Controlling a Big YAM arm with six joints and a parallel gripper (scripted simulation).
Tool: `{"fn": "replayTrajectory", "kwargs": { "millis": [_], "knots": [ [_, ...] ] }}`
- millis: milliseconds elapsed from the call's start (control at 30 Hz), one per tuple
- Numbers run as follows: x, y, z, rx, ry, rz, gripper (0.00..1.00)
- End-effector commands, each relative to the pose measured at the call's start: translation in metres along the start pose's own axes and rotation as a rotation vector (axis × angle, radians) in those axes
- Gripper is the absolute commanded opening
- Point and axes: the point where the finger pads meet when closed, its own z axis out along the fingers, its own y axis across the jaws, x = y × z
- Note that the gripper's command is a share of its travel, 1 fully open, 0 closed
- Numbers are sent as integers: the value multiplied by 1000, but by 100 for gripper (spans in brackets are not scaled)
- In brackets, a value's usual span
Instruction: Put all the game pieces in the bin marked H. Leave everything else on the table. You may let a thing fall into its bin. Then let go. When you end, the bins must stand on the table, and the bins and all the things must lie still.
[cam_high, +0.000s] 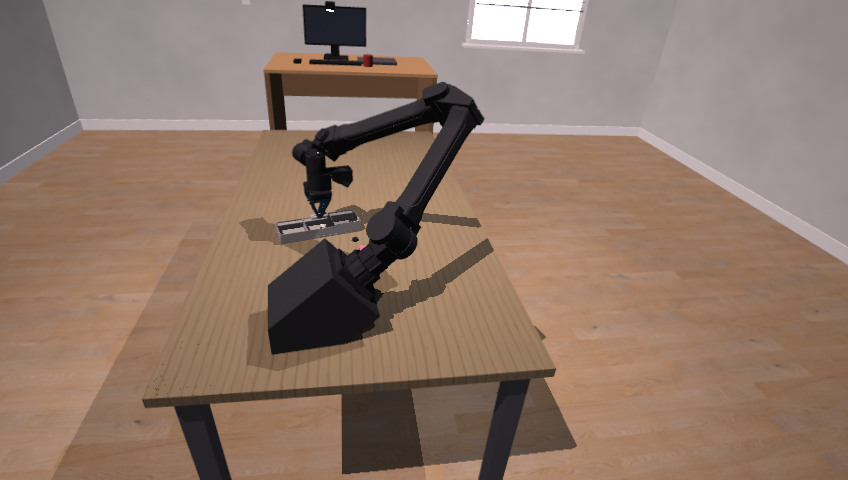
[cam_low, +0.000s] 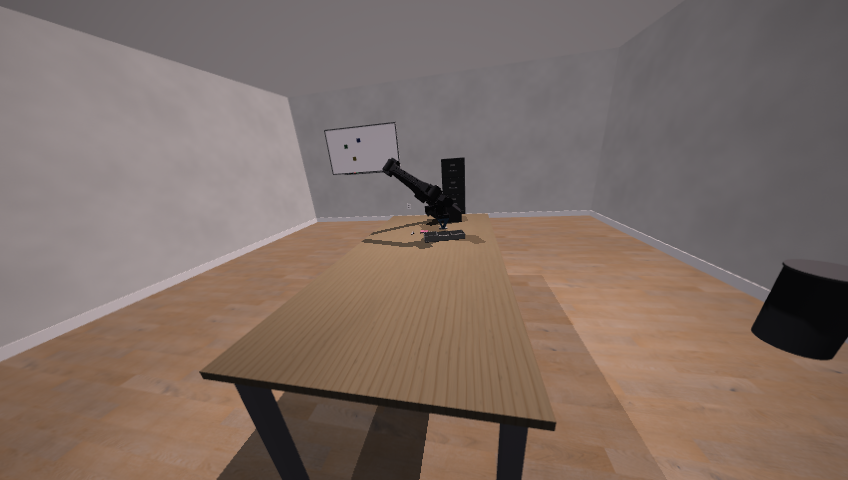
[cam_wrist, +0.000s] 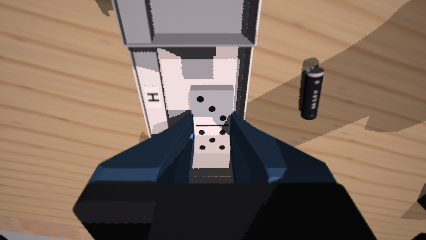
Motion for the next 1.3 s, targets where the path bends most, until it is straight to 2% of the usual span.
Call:
{"fn": "replayTrajectory", "kwargs": {
  "millis": [0,300,333,400,567,633,700,733,767,833,933,1033,1100,1133,1200,1267],
  "knots": [
    [-1,16,-11,-33,1,30,20],
    [0,16,-11,-33,1,30,20],
    [9,8,-4,-26,-5,19,20],
    [2,6,10,-3,-4,14,20],
    [-3,8,16,-12,-2,25,20],
    [5,8,15,-23,-5,6,20],
    [5,8,15,-23,-5,6,20],
    [2,11,11,-36,-3,14,20],
    [-2,8,23,-14,-2,24,20],
    [2,5,32,-2,-4,14,20],
    [2,5,38,-2,-4,14,20],
    [1,10,33,-27,-4,16,20],
    [-1,7,46,-8,-3,21,20],
    [-2,7,46,-9,-2,23,20],
    [3,16,32,-42,-4,16,20],
    [3,16,32,-42,-4,16,20]
  ]
}}
